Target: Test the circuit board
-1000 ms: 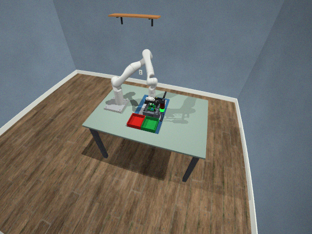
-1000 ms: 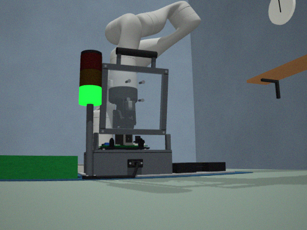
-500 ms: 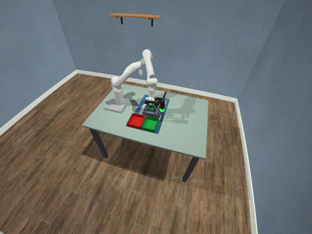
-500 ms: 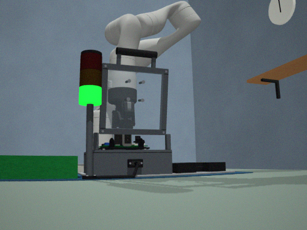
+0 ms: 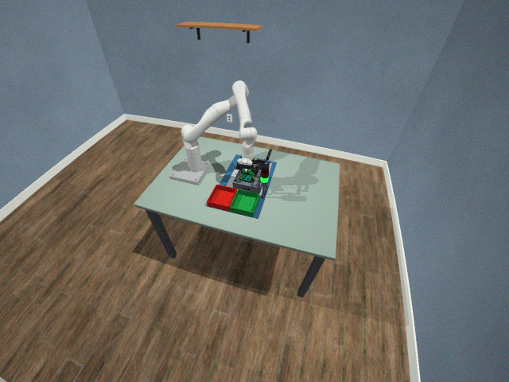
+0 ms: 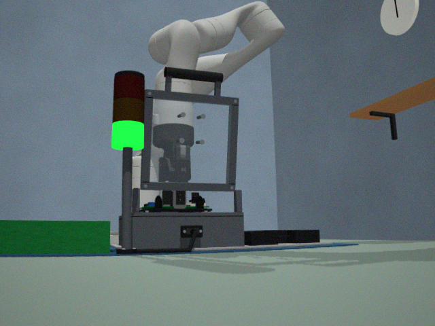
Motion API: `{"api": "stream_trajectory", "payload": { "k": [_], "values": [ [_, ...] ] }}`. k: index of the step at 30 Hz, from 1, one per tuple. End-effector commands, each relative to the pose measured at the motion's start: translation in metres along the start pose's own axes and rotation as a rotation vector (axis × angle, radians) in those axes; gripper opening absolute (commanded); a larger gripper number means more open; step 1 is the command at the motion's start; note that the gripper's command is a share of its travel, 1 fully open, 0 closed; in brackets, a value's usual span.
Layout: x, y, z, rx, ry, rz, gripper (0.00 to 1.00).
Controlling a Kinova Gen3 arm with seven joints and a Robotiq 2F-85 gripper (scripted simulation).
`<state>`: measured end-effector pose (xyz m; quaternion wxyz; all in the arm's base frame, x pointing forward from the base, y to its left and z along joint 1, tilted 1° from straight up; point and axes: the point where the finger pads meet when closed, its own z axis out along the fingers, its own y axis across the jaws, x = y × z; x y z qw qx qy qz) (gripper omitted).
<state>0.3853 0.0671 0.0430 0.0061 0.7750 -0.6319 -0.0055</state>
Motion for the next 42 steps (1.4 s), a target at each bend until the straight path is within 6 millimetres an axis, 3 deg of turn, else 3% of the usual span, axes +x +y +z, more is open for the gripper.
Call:
{"api": "stream_trajectory", "payload": {
  "k": [1,3,42],
  "values": [
    [0.0000,-0.0004,-0.0005,0.001,0.000,0.000,0.93],
    [0.0000,-0.0004,-0.0005,0.001,0.000,0.000,0.87],
    [0.0000,-0.0004,-0.0055,0.001,0.000,0.000,0.87]
  ]
}}
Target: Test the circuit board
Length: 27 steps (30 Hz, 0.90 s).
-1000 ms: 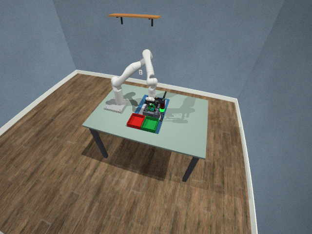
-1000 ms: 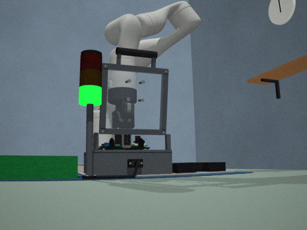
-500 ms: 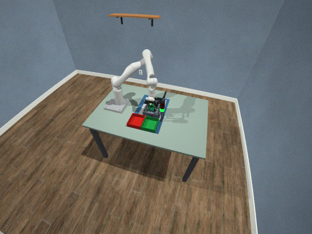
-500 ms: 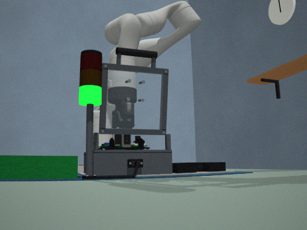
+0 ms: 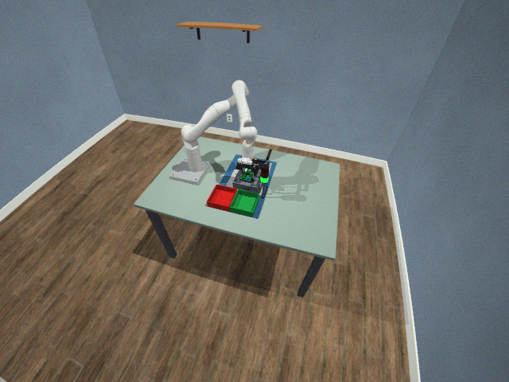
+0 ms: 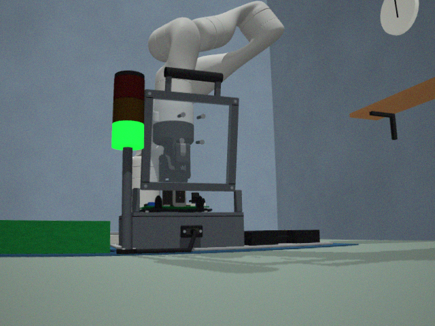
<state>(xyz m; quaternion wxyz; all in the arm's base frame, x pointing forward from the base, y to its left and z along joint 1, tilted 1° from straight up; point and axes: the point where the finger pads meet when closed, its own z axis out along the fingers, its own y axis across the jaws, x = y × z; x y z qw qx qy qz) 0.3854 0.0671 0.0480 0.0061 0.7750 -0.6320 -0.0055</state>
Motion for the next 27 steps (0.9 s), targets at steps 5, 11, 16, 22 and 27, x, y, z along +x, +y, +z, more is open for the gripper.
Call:
{"api": "stream_trajectory", "payload": {
  "k": [5,11,16,22,27],
  "values": [
    [0.0000,-0.0004,-0.0005,0.001,0.000,0.000,0.87],
    [0.0000,-0.0004,-0.0005,0.001,0.000,0.000,0.87],
    [0.0000,-0.0004,-0.0005,0.001,0.000,0.000,0.83],
    [0.0000,-0.0004,-0.0005,0.001,0.000,0.000,0.83],
    [0.0000,-0.0004,-0.0005,0.001,0.000,0.000,0.80]
  ]
}}
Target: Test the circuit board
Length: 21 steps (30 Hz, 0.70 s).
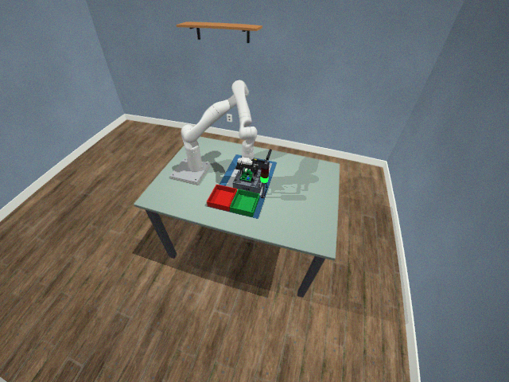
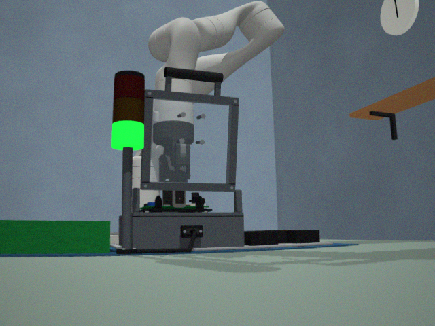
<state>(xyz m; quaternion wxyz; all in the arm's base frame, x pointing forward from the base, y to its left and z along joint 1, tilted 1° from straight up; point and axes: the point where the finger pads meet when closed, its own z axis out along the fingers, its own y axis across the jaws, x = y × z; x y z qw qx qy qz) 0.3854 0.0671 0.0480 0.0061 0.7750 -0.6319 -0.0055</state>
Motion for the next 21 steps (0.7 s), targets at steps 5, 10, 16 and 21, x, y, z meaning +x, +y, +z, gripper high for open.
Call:
{"api": "stream_trajectory", "payload": {
  "k": [5,10,16,21],
  "values": [
    [0.0000,-0.0004,-0.0005,0.001,0.000,0.000,0.80],
    [0.0000,-0.0004,-0.0005,0.001,0.000,0.000,0.80],
    [0.0000,-0.0004,-0.0005,0.001,0.000,0.000,0.77],
    [0.0000,-0.0004,-0.0005,0.001,0.000,0.000,0.77]
  ]
}}
